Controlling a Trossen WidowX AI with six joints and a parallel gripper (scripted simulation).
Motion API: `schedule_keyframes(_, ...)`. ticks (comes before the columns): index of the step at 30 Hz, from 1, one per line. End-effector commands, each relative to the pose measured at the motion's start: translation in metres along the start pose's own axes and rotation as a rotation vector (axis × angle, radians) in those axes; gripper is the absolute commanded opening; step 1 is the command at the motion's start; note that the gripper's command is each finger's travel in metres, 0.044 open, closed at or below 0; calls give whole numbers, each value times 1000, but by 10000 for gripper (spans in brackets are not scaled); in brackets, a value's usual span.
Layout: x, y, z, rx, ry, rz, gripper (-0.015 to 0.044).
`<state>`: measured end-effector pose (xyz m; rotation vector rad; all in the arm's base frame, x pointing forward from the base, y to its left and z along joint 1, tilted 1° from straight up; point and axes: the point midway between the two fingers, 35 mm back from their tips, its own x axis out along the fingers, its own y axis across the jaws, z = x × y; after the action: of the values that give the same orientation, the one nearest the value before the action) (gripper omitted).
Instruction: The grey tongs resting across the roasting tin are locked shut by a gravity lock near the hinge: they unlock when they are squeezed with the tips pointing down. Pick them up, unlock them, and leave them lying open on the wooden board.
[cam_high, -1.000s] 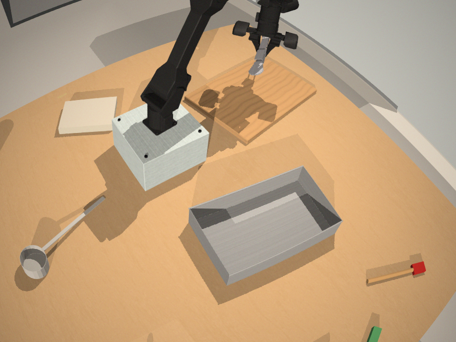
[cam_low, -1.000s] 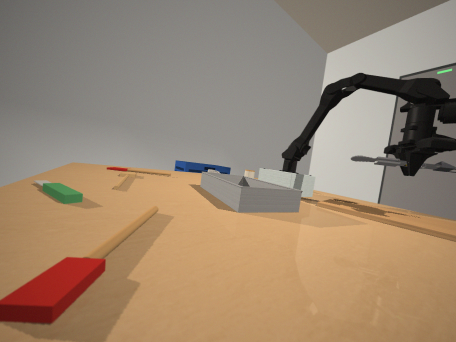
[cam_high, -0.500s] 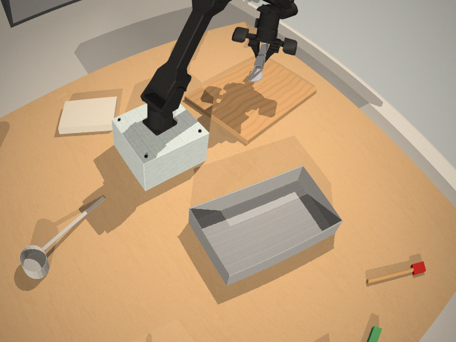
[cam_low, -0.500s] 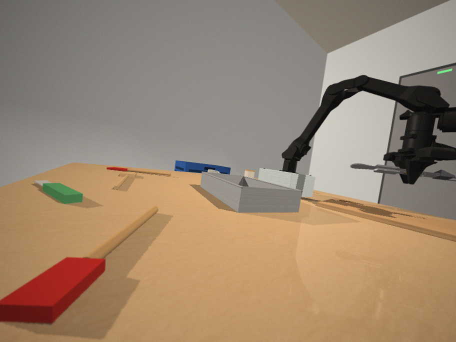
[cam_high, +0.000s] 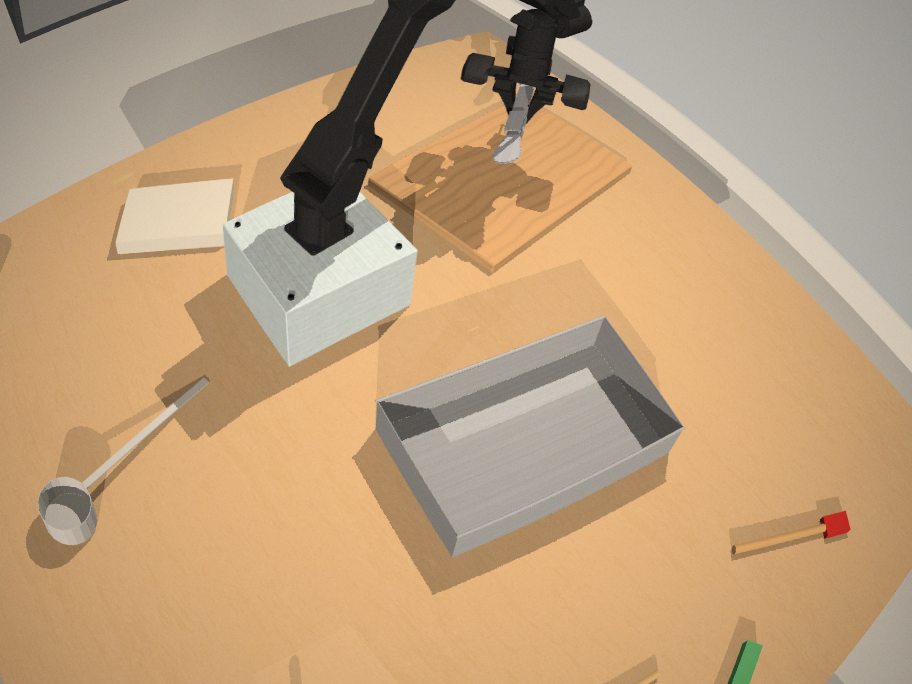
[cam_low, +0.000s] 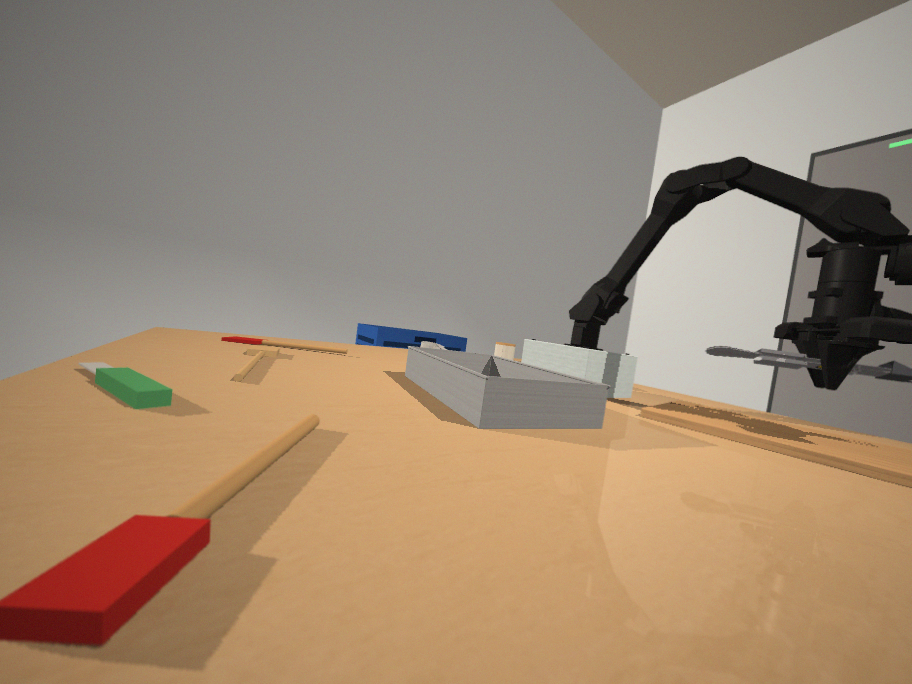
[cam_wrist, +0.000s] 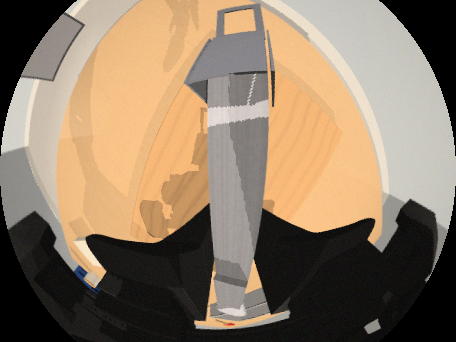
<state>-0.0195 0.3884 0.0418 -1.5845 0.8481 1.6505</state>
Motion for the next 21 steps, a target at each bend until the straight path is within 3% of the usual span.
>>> schedule_keyframes(1, 6, -1, 0, -4, -2, -5, -150)
schedule_keyframes(21, 39, 1, -3, -4, -1, -5, -150)
